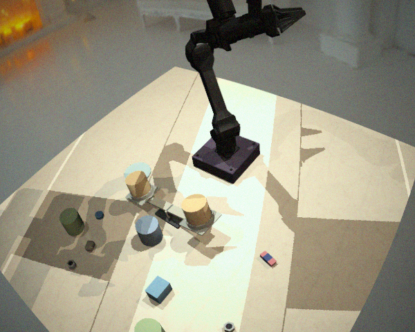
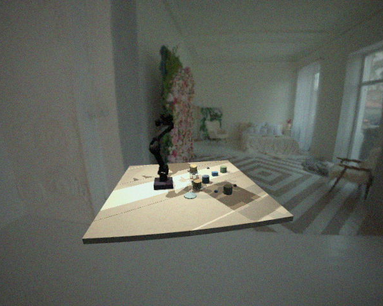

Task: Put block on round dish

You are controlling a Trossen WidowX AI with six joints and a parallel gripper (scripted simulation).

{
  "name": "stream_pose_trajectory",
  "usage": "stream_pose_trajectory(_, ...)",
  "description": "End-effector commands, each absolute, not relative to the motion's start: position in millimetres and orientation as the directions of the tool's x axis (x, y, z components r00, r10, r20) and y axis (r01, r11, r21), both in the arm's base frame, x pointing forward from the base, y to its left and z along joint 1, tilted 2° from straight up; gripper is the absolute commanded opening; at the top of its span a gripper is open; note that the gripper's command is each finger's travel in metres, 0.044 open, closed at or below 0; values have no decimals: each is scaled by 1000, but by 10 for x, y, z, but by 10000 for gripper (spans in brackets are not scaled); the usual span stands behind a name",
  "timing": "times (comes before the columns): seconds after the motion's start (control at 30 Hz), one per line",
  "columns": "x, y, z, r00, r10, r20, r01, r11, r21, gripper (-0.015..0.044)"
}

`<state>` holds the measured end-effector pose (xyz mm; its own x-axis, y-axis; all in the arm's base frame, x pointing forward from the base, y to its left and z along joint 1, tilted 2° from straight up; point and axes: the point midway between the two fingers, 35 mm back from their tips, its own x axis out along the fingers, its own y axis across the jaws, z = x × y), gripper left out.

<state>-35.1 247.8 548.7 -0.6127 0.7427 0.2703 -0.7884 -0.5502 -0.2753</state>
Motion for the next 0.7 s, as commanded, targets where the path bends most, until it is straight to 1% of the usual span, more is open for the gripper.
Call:
stream_pose_trajectory(0.0, -342, 2481, 5483, -609, 746, 270, -791, -547, -272, 426)
stream_pose_trajectory(0.03, -315, 2488, 5471, -596, 756, 269, -801, -538, -264, 440)
stream_pose_trajectory(0.37, 231, 2565, 5176, -326, 918, 225, -945, -310, -102, 440)
stream_pose_trajectory(0.67, 737, 2500, 4822, -49, 989, 139, -998, -53, 24, 440)
